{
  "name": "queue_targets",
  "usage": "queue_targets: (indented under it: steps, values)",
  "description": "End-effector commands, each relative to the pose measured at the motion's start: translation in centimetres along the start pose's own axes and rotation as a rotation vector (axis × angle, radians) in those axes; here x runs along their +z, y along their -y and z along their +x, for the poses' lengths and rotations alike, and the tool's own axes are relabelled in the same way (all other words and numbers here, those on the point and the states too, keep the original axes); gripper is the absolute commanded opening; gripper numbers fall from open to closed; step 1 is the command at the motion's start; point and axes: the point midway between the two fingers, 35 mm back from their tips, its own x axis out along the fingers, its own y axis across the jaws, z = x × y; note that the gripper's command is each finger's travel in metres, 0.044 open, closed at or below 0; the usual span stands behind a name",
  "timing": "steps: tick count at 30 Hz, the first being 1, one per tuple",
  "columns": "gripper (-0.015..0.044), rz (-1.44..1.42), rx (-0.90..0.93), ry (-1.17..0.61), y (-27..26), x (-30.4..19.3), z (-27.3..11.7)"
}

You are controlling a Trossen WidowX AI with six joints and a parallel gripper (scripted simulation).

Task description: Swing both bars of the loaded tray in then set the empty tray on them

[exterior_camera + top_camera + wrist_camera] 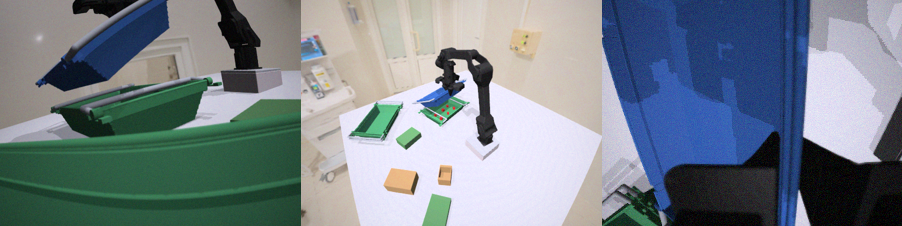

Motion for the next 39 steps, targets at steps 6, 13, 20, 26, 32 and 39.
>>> queue_targets:
  steps: [6, 13, 20, 26, 32, 39]
  values:
    - [0.0, 0.0, 0.018, 0.001, -0.1, 0.0, 0.8]
    - [0.0, 0.0, 0.018, 0.001, -0.1, 0.0, 1.8]
    - [0.0, 0.0, 0.018, 0.001, 0.0, 0.0, 2.6]
    - [0.0, 0.0, 0.017, 0.001, 0.4, 0.0, 3.0]
    - [0.0, 0.0, 0.017, 0.001, 0.7, 0.0, 3.3]
    - [0.0, 0.0, 0.017, 0.001, 1.2, 0.0, 3.9]
